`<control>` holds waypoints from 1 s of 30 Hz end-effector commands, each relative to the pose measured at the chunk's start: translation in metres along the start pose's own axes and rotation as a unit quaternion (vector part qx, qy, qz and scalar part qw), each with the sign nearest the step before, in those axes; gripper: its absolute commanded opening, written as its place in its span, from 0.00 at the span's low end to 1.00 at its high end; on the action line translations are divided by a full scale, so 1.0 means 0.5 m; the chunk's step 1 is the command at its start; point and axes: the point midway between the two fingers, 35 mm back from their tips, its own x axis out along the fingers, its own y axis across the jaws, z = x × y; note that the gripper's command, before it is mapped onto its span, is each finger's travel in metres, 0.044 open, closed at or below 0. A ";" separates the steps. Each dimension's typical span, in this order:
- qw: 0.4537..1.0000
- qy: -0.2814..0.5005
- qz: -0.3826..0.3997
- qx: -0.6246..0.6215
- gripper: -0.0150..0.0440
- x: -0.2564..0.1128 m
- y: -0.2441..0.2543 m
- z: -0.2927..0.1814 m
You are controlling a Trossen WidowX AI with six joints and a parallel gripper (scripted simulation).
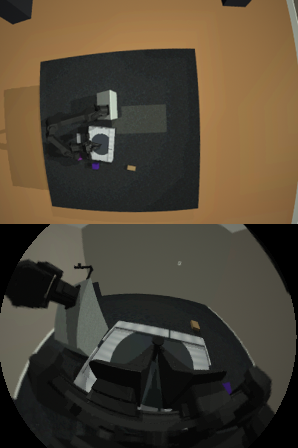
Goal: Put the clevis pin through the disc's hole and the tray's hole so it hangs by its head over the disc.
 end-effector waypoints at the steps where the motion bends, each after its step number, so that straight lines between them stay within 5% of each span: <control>1: 1.000 0.001 -0.004 0.001 0.25 -0.001 -0.005 -0.001; 30: 1.000 0.001 -0.004 0.001 0.25 -0.002 -0.014 -0.001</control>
